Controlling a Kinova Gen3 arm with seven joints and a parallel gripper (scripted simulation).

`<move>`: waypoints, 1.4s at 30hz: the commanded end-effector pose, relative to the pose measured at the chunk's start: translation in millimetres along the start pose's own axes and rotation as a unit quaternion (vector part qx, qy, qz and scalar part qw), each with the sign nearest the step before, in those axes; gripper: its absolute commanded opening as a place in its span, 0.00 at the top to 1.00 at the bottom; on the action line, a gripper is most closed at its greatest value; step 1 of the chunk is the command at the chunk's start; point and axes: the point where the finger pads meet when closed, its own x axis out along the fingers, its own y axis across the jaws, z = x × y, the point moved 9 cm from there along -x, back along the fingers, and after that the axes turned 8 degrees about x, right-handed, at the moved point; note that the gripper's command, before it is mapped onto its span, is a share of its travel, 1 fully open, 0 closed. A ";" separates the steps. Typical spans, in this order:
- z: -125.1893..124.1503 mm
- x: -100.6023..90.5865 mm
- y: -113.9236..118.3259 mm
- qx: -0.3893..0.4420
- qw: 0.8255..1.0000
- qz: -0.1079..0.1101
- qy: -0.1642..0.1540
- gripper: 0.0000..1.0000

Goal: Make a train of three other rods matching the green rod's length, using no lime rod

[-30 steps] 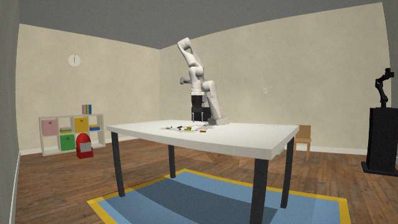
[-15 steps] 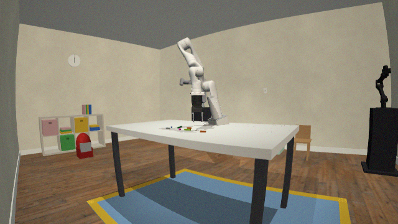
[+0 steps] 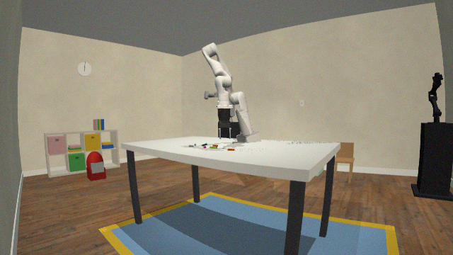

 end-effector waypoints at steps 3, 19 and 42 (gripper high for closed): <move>-0.3 -0.5 0.0 0.000 1.000 0.000 0.001 0.00; -0.3 -0.5 0.0 0.000 1.000 0.000 0.001 0.00; 9.7 2.2 21.4 0.003 1.000 -0.004 -0.005 0.00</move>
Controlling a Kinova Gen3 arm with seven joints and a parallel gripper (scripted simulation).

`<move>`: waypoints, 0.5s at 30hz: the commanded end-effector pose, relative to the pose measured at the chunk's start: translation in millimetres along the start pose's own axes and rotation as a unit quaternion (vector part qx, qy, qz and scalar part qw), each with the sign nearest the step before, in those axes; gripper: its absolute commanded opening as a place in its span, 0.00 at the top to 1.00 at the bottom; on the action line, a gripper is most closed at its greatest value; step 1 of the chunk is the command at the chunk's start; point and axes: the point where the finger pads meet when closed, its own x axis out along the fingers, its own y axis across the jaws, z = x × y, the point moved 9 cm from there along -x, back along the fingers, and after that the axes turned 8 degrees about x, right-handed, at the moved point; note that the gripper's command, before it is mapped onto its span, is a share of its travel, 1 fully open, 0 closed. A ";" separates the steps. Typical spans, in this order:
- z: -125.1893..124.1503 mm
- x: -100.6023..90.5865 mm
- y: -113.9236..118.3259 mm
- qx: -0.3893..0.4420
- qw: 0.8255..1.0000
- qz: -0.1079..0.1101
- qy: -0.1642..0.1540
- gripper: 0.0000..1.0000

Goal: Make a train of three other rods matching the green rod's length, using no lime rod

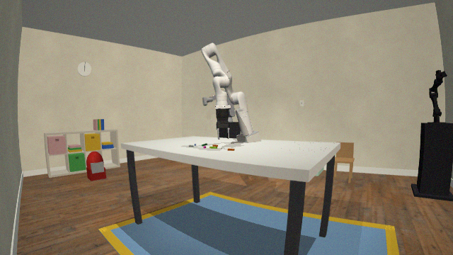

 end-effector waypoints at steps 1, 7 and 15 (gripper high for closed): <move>6.2 0.8 15.1 0.011 1.000 0.001 -0.003 0.00; 17.3 2.6 34.8 0.013 1.000 -0.004 -0.006 0.00; 52.5 4.9 85.5 0.022 1.000 -0.012 -0.010 0.00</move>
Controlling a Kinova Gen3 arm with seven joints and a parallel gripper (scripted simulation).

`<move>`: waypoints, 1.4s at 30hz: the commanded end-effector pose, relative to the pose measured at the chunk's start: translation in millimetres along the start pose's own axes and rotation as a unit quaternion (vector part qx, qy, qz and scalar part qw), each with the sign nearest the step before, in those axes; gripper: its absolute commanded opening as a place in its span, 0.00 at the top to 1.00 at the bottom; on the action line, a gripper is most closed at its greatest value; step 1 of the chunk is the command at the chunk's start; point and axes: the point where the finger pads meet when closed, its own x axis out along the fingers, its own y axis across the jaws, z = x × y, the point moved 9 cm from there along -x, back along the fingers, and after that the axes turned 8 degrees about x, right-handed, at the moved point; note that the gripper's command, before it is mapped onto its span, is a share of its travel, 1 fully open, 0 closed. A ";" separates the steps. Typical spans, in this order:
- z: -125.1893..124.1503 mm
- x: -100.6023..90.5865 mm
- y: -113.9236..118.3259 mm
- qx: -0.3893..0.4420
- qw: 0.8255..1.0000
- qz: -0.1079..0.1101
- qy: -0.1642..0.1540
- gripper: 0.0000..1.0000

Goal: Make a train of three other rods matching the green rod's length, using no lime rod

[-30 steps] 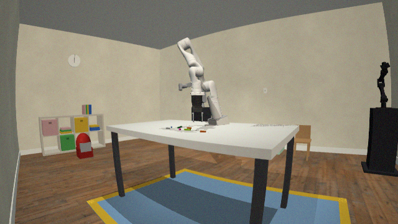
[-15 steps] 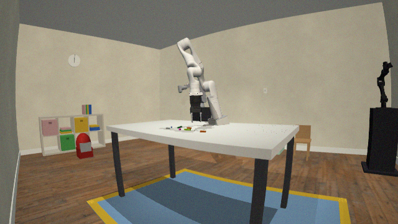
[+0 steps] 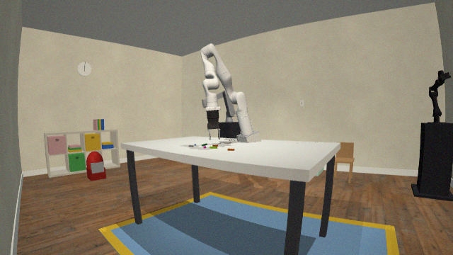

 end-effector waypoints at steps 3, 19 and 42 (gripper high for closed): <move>32.2 -1.3 46.2 0.029 1.000 0.001 -0.002 0.00; 118.6 -10.3 119.3 0.045 0.999 0.009 0.008 0.00; 158.3 -16.7 142.1 0.051 0.998 0.021 0.012 0.46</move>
